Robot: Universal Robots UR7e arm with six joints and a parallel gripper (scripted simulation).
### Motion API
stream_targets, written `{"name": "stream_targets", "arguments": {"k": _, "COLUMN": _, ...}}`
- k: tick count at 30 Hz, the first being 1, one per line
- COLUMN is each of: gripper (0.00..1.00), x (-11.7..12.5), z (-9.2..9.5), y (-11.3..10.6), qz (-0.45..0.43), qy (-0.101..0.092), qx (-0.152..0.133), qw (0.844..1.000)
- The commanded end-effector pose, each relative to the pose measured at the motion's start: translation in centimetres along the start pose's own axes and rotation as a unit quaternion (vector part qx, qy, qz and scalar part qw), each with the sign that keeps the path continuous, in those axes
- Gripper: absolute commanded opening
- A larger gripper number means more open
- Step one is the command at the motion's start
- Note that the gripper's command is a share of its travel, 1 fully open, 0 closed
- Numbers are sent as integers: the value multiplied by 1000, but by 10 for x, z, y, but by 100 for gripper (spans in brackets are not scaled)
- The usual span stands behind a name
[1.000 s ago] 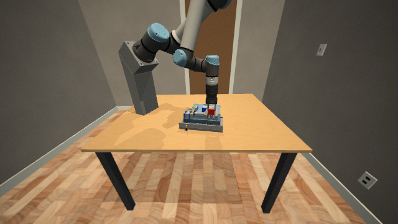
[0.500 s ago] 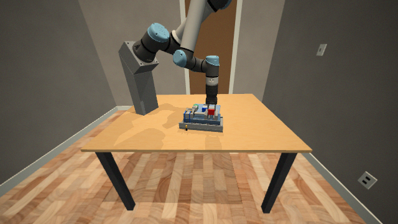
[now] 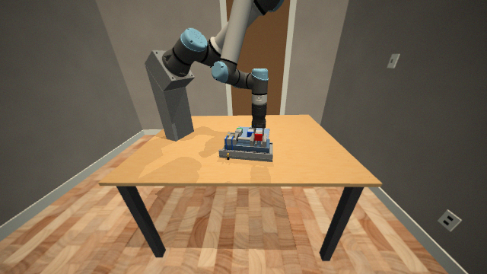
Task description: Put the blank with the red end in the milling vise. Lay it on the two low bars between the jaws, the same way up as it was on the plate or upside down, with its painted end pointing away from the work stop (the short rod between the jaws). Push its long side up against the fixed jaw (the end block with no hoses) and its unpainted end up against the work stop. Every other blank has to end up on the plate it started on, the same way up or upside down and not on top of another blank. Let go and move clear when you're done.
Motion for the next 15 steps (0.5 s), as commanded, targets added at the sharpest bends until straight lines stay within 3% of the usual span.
{"name": "stream_targets", "arguments": {"k": 1, "gripper": 0, "x": 0, "z": 0, "y": 0, "qz": 0, "qy": -1, "qx": 0, "qw": 1000}}
{"name": "stream_targets", "arguments": {"k": 15, "gripper": 0, "x": 0, "z": -1, "y": 0, "qz": 0, "qy": -1, "qx": 0, "qw": 1000}}
Point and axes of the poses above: the point where the finger pads meet when closed, its own z axis back along the fingers, its own x axis across the jaws, y = z × x, the point moved 5 cm from there along z, back along the fingers, and after that the axes turned 8 degrees about -z, right-handed, at the moved point
